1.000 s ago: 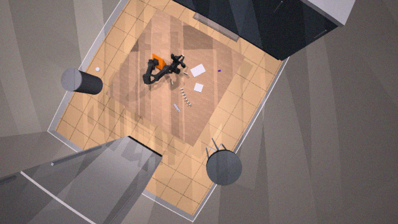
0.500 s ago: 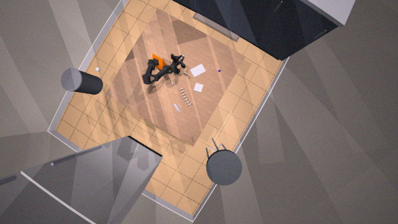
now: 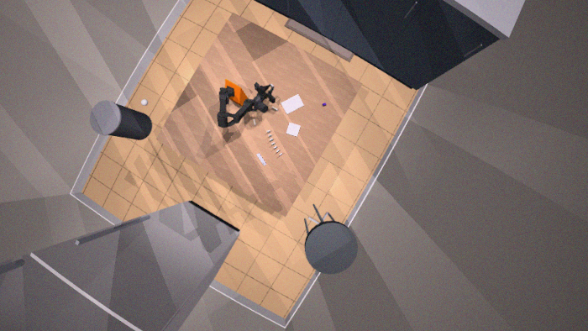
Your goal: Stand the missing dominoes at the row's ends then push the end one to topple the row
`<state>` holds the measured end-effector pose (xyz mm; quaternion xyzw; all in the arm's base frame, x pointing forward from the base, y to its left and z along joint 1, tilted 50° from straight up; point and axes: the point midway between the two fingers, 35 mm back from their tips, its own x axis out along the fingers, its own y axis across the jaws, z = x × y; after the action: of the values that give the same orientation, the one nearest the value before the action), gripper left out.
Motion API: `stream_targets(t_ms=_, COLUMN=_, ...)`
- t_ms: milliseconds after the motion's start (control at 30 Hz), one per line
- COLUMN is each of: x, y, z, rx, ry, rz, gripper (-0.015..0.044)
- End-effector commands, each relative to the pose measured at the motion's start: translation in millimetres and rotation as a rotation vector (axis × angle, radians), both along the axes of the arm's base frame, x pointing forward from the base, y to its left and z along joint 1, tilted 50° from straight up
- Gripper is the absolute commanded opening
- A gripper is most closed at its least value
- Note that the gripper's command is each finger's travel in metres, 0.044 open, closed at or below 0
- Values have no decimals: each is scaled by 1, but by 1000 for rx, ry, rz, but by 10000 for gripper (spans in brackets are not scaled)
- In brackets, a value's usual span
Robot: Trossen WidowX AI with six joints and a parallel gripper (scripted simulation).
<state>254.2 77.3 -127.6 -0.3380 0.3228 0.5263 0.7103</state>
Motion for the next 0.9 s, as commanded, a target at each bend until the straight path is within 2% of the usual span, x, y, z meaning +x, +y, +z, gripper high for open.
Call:
stream_targets(t_ms=0, x=-1, y=-13, z=-14, rx=0, ry=4, rz=5, gripper=107)
stream_targets(t_ms=467, x=-11, y=-52, z=-54, rx=9, ry=8, rz=0, gripper=107)
stream_targets(t_ms=867, x=-12, y=-54, z=-55, rx=10, ry=8, rz=0, gripper=107)
